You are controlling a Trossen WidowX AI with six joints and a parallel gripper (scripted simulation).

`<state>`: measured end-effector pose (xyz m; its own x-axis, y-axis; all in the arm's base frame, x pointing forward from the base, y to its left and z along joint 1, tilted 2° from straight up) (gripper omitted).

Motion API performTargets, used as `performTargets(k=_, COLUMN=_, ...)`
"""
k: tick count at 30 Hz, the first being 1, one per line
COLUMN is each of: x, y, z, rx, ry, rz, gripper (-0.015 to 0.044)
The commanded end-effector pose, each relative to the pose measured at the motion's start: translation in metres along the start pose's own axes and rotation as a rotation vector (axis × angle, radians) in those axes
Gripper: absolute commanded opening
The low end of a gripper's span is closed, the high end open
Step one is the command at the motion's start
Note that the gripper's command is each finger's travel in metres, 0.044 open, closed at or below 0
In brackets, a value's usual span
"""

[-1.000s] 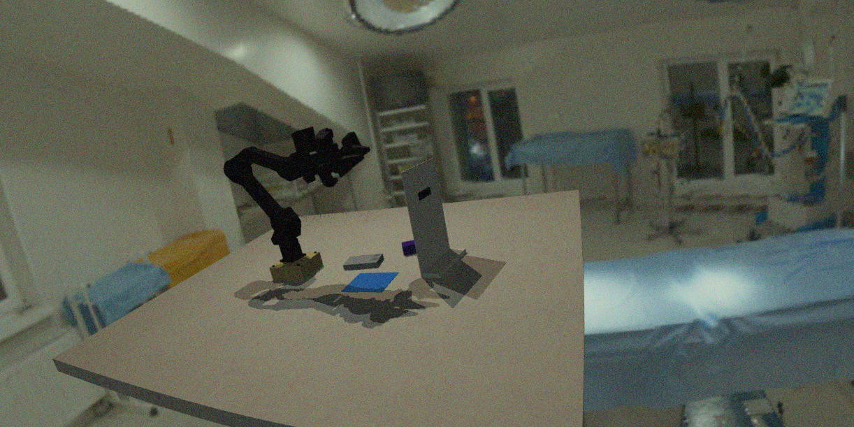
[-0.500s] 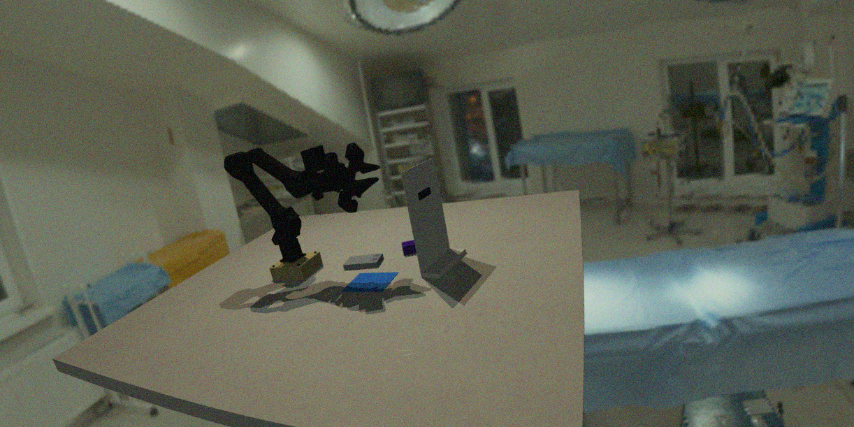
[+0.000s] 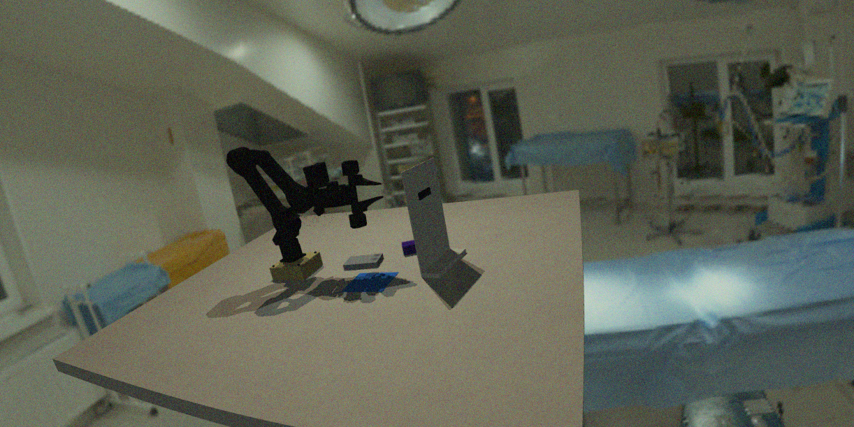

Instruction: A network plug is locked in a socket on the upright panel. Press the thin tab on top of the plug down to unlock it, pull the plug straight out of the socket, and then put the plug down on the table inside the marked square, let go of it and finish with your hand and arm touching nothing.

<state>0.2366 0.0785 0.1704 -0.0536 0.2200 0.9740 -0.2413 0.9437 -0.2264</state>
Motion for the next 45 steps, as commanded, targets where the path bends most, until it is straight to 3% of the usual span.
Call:
performTargets(k=1, x=-0.013, y=0.010, z=0.009, rx=0.022, ry=0.014, rz=-0.143, gripper=0.0156)
performTargets(k=10, x=-0.017, y=0.012, z=0.010, rx=0.031, ry=0.016, rz=-0.194, gripper=0.0156)
performTargets(k=29, x=-0.020, y=0.000, z=-0.044, rx=0.030, ry=0.012, rz=-0.193, gripper=0.0156)
performTargets(k=45, x=-0.020, y=-0.005, z=-0.065, rx=0.030, ry=0.011, rz=-0.192, gripper=0.0156)
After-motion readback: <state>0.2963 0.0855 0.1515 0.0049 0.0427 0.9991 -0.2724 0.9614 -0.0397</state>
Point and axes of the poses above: the point midway between the two fingers, 35 mm back from their tips, its own z axis back along the fingers, its own x axis across the jaws, y = z × x, the point moved 6 cm from there along z, back along the fingers, and after that the axes turned 2 degrees about z, right-handed, at the moved point
